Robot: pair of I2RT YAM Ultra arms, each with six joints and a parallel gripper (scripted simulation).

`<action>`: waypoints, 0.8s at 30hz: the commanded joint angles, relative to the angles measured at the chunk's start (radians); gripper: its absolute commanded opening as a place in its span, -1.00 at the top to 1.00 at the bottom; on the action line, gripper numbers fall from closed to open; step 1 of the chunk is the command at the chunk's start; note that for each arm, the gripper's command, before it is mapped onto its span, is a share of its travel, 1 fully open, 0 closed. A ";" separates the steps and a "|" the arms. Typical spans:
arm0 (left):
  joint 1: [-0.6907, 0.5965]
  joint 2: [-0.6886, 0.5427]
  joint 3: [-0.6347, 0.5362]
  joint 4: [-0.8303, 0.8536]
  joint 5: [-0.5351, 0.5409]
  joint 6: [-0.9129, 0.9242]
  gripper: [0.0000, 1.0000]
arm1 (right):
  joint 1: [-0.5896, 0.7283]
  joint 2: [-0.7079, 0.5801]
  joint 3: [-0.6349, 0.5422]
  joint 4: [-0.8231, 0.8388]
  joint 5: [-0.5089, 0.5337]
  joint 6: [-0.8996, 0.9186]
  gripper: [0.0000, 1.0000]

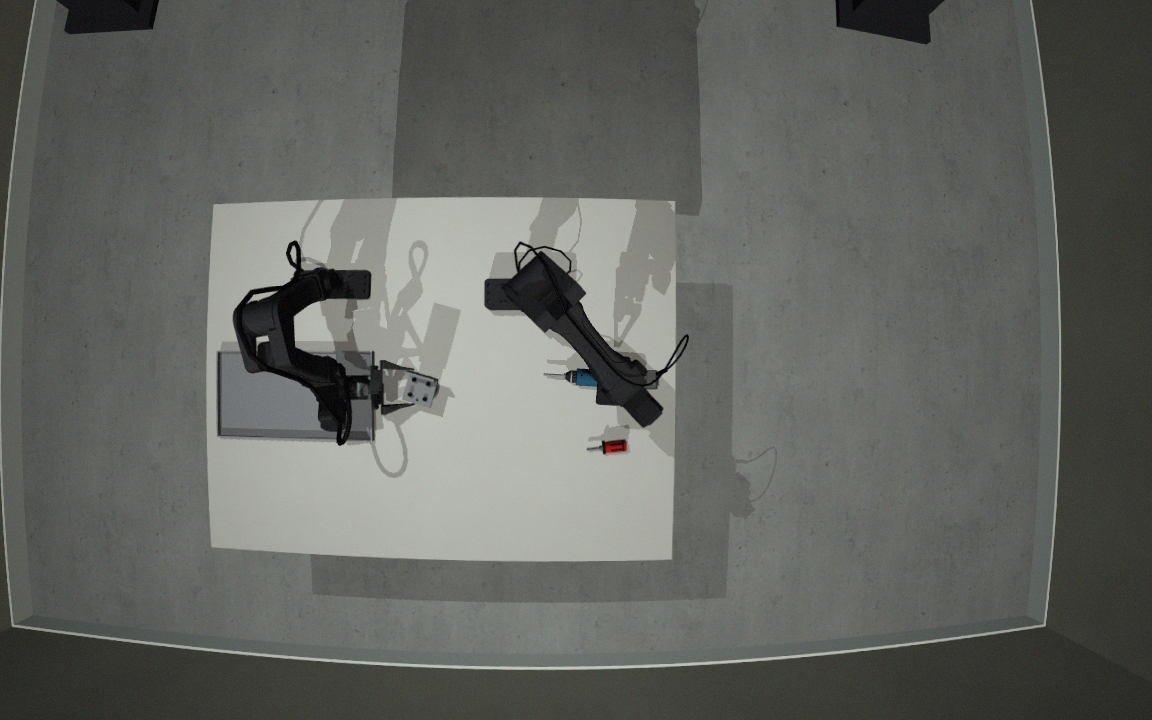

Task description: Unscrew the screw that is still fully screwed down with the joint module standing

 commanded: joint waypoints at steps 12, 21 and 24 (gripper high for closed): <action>-0.014 -0.028 -0.016 -0.011 0.003 -0.007 -0.30 | 0.062 0.017 -0.037 0.230 0.013 0.170 -0.72; -0.014 -0.028 -0.016 -0.011 0.003 -0.007 -0.30 | 0.093 0.063 -0.044 0.328 0.049 0.242 -0.72; -0.014 -0.028 -0.016 -0.011 0.003 -0.007 -0.30 | 0.106 0.074 -0.037 0.368 0.061 0.271 -0.72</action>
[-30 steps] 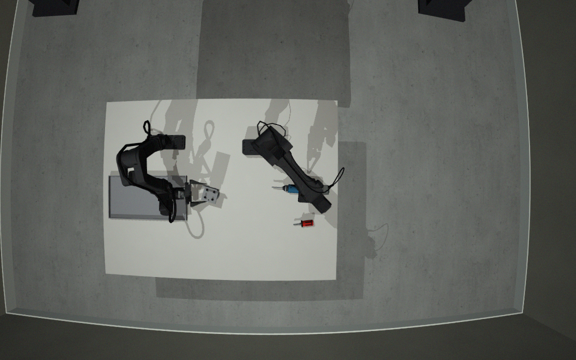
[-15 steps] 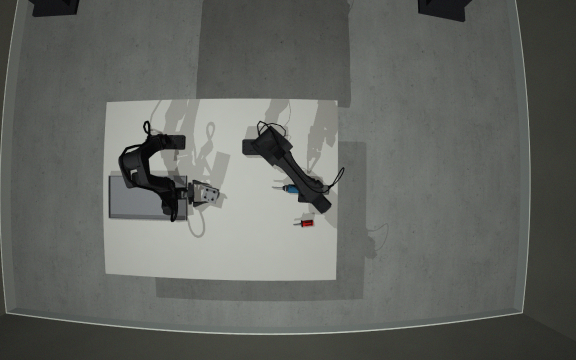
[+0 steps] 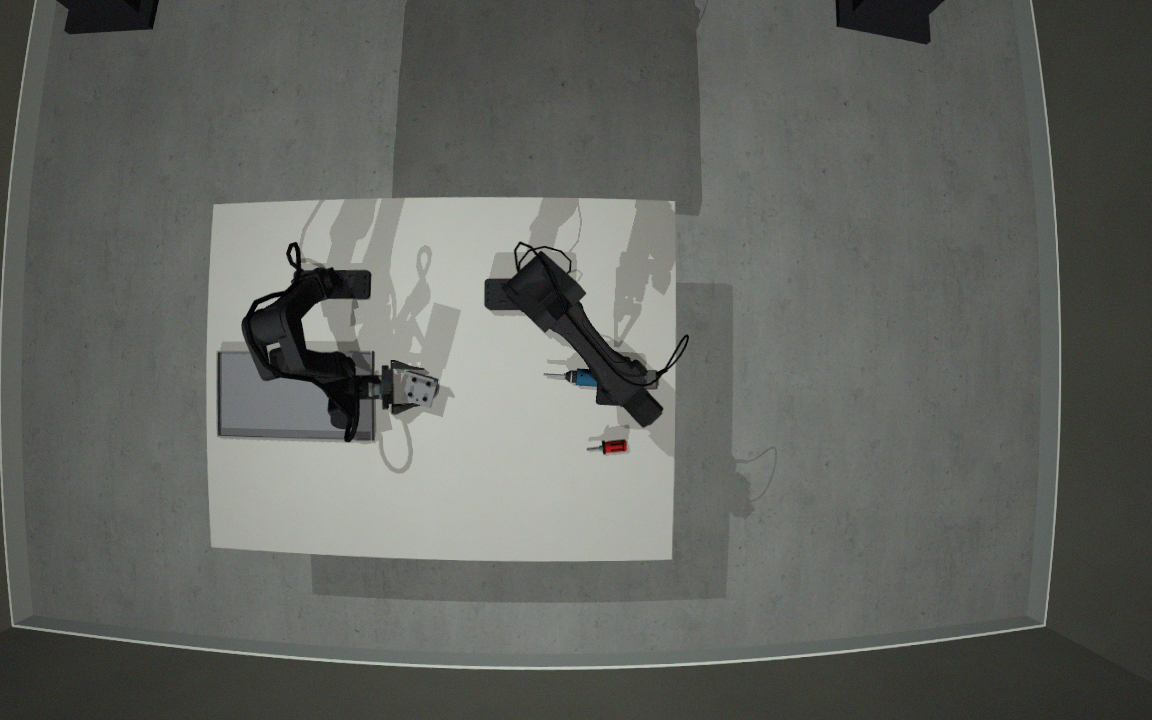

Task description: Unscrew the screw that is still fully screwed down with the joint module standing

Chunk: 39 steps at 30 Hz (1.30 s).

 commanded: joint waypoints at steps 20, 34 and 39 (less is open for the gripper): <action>-0.014 -0.028 -0.016 -0.011 0.003 -0.007 -0.30 | 0.019 0.004 0.001 0.113 0.006 0.078 -0.72; -0.014 -0.028 -0.016 -0.011 0.003 -0.007 -0.30 | 0.030 -0.003 -0.007 0.092 0.011 0.082 -0.72; -0.014 -0.028 -0.016 -0.011 0.003 -0.007 -0.30 | 0.021 0.004 0.001 0.101 0.014 0.076 -0.72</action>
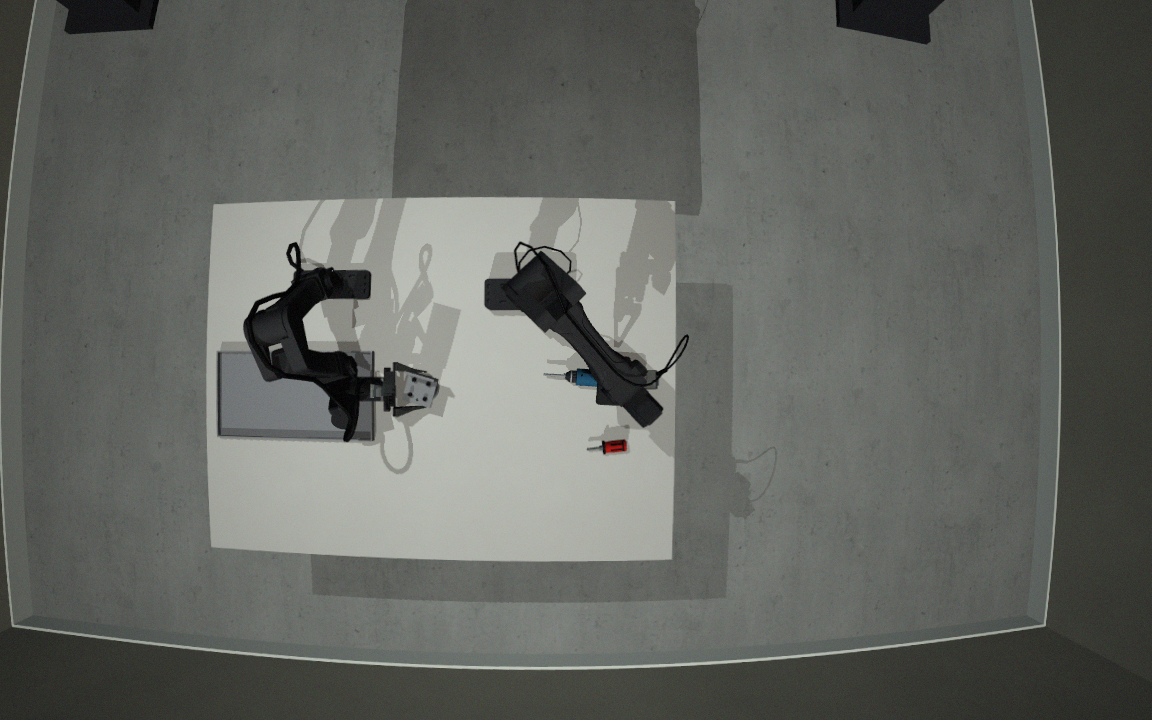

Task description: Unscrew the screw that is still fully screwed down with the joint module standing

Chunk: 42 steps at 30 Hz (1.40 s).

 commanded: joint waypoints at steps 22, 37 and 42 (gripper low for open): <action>-0.014 -0.028 -0.016 -0.011 0.003 -0.007 -0.30 | 0.016 -0.014 -0.001 -0.014 -0.009 -0.009 -0.49; -0.014 -0.028 -0.016 -0.011 0.003 -0.007 -0.30 | 0.016 -0.014 -0.001 -0.014 -0.009 -0.009 -0.26; -0.014 -0.028 -0.016 -0.011 0.003 -0.007 -0.30 | 0.016 -0.014 -0.001 -0.013 -0.009 -0.009 -0.26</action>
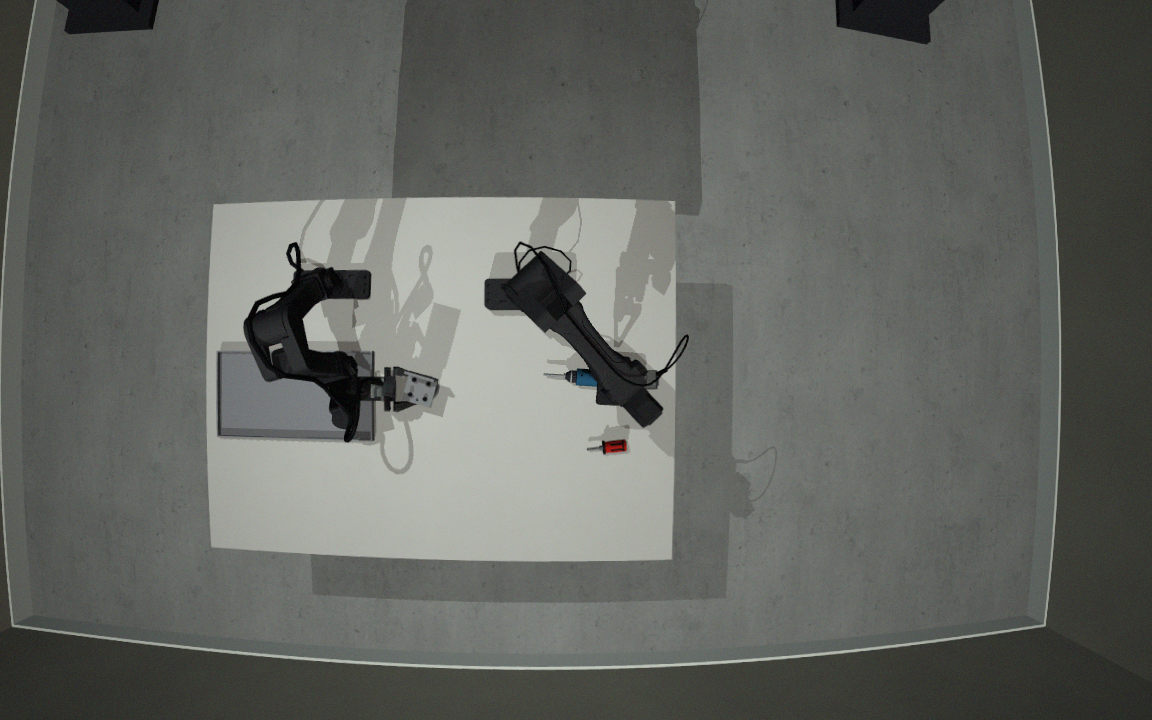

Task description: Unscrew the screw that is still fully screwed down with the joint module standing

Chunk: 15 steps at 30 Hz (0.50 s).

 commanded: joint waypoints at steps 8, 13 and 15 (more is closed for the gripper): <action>-0.014 -0.028 -0.016 -0.011 0.003 -0.007 -0.30 | 0.013 -0.014 -0.001 -0.001 -0.015 -0.009 -0.26; -0.014 -0.028 -0.016 -0.011 0.003 -0.007 -0.30 | 0.004 -0.005 0.001 0.001 -0.006 -0.003 -0.23; -0.014 -0.028 -0.016 -0.011 0.003 -0.007 -0.30 | 0.004 -0.005 0.001 0.001 -0.006 -0.003 -0.23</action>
